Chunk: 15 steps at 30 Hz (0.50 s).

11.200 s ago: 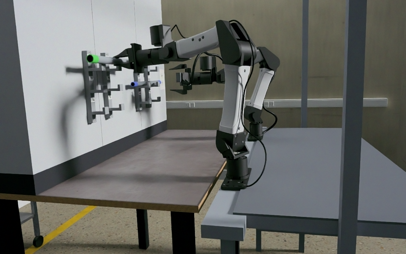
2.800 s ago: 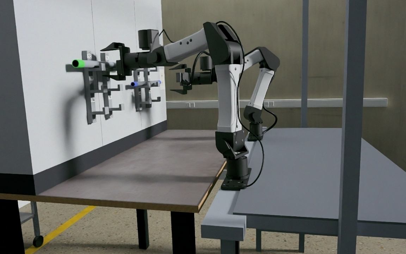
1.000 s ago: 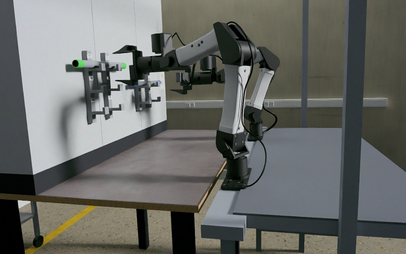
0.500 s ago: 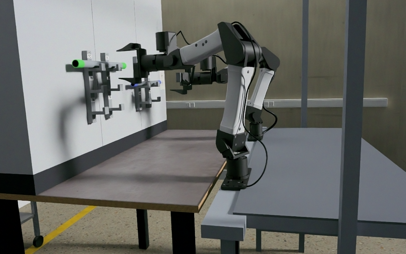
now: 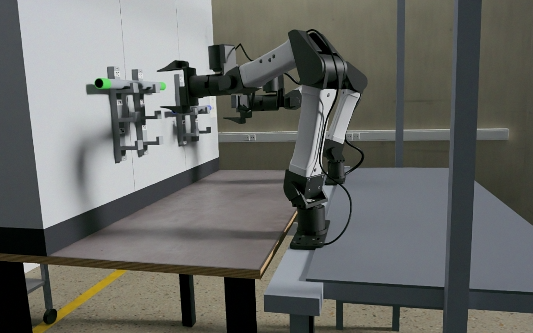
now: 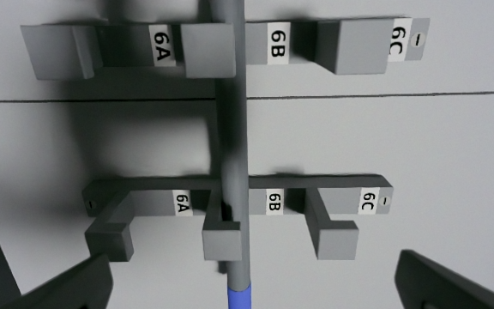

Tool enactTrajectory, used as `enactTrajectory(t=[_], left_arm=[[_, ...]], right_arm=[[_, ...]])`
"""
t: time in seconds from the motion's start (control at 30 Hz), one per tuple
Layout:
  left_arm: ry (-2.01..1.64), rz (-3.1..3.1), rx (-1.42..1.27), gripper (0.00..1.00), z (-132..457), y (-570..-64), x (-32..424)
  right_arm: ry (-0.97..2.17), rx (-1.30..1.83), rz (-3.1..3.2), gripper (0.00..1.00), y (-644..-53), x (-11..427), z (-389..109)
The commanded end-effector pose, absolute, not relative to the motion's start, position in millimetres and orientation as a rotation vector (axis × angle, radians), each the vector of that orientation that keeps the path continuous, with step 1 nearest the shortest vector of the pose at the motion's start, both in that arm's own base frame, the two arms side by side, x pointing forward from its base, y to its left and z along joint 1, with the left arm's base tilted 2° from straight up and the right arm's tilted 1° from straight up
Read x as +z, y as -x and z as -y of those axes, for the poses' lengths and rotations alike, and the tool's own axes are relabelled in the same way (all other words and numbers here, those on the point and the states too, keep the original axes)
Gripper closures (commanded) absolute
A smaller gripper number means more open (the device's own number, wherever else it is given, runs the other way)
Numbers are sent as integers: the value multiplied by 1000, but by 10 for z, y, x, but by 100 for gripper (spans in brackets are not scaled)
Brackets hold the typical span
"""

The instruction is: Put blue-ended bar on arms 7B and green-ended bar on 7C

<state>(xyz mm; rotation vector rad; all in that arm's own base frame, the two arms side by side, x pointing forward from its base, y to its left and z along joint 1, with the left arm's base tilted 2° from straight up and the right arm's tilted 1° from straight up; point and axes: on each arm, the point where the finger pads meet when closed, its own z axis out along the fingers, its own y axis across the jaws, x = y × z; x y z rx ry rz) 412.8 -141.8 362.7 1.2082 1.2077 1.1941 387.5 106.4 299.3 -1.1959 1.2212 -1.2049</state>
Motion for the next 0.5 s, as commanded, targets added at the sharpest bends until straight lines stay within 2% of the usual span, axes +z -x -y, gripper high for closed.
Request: enactTrajectory(t=[0.0,0.47], left_arm=[[-1178,-1195,1207,0,1375,-4039,3688],[-1178,-1195,1207,0,1377,-3974,3574]], right_arm=[[1189,-1217,-1217,0,-3877,2964,-1070],[1189,-1217,-1217,0,-3877,2964,-1070]])
